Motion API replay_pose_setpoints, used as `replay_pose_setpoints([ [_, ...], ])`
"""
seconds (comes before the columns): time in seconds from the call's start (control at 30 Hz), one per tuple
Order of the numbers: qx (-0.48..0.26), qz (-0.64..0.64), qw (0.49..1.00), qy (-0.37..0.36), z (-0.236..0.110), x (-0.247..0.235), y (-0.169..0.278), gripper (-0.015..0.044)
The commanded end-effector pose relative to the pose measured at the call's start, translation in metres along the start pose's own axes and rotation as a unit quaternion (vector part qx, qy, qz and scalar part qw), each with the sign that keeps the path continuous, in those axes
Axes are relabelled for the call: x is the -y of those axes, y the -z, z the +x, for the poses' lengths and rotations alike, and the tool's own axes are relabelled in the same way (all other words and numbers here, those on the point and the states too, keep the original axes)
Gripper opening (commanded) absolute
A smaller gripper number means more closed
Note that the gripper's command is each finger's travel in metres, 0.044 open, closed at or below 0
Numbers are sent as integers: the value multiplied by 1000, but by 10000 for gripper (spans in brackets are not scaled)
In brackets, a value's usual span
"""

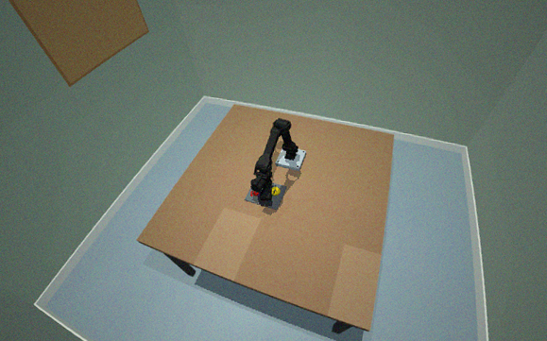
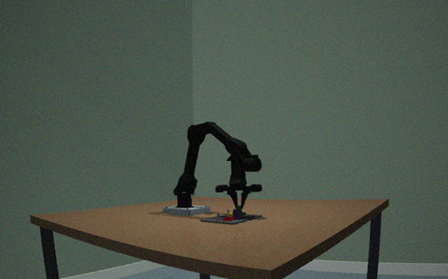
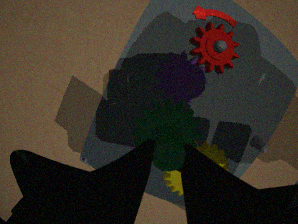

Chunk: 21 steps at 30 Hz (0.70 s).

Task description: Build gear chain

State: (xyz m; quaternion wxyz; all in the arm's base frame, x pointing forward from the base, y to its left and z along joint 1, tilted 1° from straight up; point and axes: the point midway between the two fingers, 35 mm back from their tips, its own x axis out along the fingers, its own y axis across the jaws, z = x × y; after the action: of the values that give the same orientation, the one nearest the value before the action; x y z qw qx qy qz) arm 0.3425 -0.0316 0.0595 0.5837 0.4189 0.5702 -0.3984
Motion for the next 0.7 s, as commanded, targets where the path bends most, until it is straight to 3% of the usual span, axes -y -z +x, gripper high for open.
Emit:
replay_pose_setpoints([
  [0.0, 1, -32, 999, 1, 1, -1, 0, 0],
  [0.4, 1, -154, 988, 1, 3, 1, 0, 0],
  [0.67, 1, -139, 990, 1, 4, 0, -1, 0],
])
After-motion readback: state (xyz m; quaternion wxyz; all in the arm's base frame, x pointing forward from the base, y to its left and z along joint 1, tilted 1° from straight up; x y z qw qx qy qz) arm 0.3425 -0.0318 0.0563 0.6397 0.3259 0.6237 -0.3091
